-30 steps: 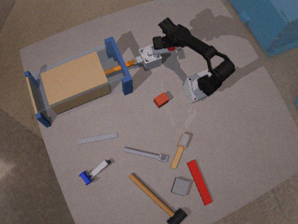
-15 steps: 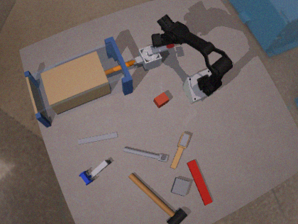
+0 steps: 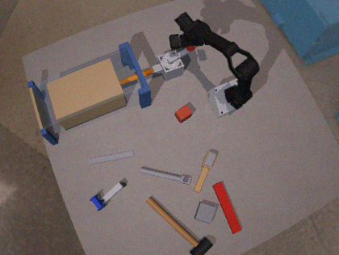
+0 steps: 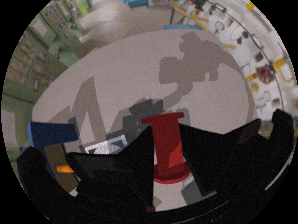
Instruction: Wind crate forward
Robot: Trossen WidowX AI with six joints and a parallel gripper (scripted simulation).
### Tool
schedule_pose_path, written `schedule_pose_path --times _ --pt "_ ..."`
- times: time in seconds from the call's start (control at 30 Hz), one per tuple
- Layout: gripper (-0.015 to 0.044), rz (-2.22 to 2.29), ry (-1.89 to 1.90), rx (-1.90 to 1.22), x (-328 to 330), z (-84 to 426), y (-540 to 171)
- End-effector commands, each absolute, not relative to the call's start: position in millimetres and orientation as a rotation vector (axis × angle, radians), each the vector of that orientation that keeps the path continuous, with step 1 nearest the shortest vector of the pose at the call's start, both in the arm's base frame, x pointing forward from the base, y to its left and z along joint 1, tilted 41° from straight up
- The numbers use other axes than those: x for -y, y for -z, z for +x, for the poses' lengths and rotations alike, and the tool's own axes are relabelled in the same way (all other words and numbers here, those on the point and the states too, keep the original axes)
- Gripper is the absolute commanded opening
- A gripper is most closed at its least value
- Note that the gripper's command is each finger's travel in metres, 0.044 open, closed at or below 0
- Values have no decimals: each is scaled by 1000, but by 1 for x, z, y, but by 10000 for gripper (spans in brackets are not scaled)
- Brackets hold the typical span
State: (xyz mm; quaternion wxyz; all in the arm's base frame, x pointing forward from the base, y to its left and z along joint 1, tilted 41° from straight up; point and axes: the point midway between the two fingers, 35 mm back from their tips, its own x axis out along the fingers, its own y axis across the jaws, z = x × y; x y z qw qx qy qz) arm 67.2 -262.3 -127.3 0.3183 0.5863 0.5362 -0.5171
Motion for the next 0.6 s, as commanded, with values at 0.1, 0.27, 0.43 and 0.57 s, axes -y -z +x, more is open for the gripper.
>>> schedule_pose_path --times 0.1,0.27,0.43,0.57 --pt "0 1533 1355 -1373 279 77 142" --pt "0 1533 1355 -1372 283 79 145" --pt "0 1533 1355 -1372 287 82 148" --pt "0 1533 1355 -1371 289 84 150"
